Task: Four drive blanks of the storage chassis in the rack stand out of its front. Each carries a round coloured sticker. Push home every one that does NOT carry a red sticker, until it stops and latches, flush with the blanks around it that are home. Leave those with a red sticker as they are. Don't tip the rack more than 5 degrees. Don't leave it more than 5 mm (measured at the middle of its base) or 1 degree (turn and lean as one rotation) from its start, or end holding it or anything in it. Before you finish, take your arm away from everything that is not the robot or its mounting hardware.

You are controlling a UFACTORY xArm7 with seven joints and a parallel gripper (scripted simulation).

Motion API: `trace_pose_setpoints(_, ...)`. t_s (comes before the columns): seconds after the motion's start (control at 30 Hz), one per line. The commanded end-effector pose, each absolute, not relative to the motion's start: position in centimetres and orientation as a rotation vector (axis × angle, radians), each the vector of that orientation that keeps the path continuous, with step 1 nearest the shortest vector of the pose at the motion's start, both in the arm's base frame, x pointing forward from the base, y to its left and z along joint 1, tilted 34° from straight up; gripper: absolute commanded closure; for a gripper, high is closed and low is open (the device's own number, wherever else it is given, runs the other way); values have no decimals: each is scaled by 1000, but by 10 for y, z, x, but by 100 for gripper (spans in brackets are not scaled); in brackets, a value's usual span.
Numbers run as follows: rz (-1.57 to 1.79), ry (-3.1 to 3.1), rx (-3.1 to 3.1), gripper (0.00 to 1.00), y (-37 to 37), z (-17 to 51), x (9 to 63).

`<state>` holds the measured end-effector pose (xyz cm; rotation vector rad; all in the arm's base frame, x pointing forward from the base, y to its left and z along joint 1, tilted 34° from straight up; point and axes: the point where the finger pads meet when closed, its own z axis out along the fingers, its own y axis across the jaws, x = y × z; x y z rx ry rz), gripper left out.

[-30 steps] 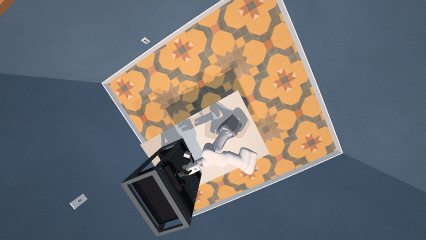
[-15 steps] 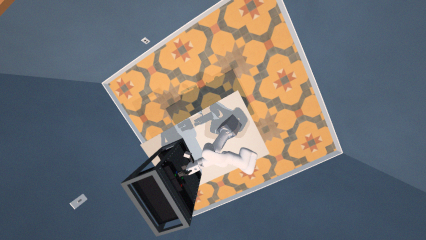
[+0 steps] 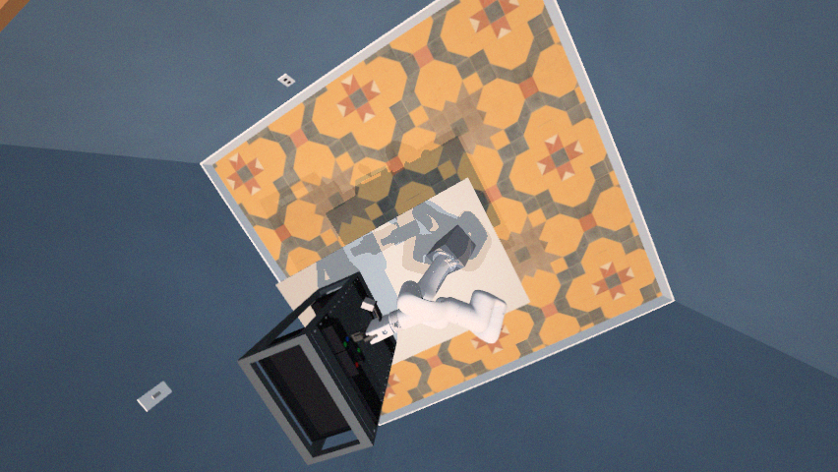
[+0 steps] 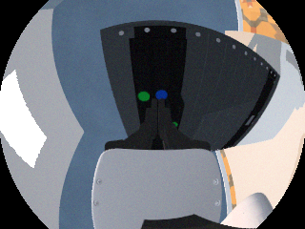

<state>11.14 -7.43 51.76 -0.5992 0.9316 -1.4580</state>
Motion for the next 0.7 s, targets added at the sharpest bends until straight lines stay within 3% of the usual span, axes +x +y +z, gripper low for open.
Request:
trace_pose_setpoints(0.0, -1460, 931, -598, 100, -75, 518, 111)
trace_pose_setpoints(0.67, -1460, 931, -598, 100, -72, 517, 111)
